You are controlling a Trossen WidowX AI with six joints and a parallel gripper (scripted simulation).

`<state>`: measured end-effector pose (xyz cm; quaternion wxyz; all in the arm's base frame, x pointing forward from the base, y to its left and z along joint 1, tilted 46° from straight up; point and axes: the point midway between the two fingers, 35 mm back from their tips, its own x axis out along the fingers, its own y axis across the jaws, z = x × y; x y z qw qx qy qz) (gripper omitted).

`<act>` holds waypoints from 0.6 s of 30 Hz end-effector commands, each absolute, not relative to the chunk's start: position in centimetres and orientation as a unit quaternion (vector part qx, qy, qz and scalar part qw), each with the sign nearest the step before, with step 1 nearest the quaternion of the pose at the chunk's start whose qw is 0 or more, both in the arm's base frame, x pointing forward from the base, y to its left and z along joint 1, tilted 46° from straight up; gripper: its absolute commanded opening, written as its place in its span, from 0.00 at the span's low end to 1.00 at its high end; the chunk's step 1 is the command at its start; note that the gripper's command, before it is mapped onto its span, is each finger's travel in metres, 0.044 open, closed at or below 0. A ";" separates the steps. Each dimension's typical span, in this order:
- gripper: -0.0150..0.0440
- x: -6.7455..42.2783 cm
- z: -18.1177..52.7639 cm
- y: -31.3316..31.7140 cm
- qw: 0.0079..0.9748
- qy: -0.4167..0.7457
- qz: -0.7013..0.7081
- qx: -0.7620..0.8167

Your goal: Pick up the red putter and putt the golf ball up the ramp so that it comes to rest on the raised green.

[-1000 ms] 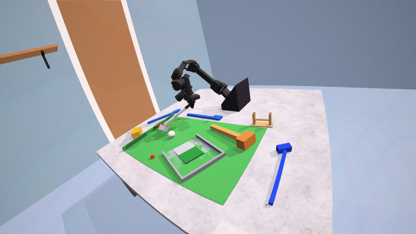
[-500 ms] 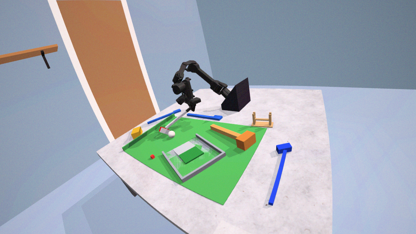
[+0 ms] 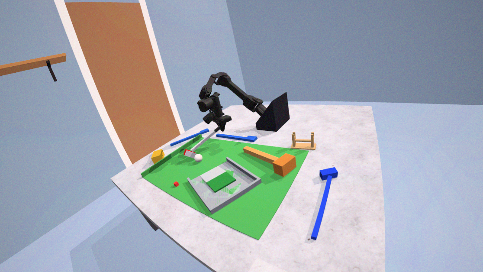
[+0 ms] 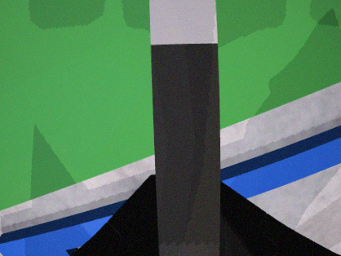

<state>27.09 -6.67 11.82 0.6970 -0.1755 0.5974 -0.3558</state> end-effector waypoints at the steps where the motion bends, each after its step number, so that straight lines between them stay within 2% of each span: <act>1: 0.25 26.7 13.0 -7.9 0.700 0.591 -0.359 -0.177; 10: 0.25 26.7 12.8 -7.9 0.699 0.593 -0.360 -0.173; 18: 0.25 30.2 6.3 -1.1 0.701 0.593 -0.356 -0.173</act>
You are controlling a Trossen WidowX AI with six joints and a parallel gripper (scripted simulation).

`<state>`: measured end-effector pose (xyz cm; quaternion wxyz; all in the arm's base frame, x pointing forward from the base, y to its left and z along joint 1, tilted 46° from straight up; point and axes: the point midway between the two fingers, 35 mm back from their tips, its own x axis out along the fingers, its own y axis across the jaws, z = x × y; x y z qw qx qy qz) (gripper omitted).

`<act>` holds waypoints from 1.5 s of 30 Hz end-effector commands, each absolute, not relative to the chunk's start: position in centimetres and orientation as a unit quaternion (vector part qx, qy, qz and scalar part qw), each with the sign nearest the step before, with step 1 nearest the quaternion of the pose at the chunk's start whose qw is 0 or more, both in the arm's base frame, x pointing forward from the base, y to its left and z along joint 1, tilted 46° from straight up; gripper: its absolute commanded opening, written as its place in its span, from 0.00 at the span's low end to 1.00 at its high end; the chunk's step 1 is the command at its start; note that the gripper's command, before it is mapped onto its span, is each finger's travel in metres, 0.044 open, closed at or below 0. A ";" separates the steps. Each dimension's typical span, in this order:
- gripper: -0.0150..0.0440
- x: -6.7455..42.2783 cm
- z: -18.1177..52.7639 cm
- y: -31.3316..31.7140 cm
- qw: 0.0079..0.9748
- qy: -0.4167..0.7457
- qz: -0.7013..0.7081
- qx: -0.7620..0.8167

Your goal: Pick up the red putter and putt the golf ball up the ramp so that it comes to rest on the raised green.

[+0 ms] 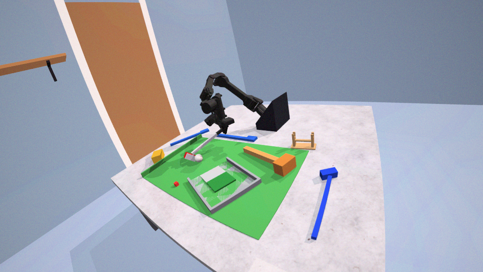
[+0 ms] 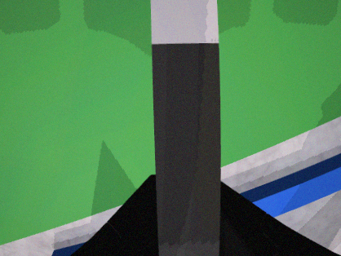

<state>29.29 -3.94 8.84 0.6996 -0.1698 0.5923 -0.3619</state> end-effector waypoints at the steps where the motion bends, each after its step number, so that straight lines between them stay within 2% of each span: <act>1: 0.25 30.4 5.3 -0.2 0.701 0.592 -0.357 -0.173; 8: 0.25 30.6 4.0 1.4 0.701 0.591 -0.358 -0.175; 21: 0.25 30.4 8.0 5.4 0.701 0.592 -0.357 -0.174; 45: 0.25 30.4 7.6 4.9 0.701 0.592 -0.358 -0.176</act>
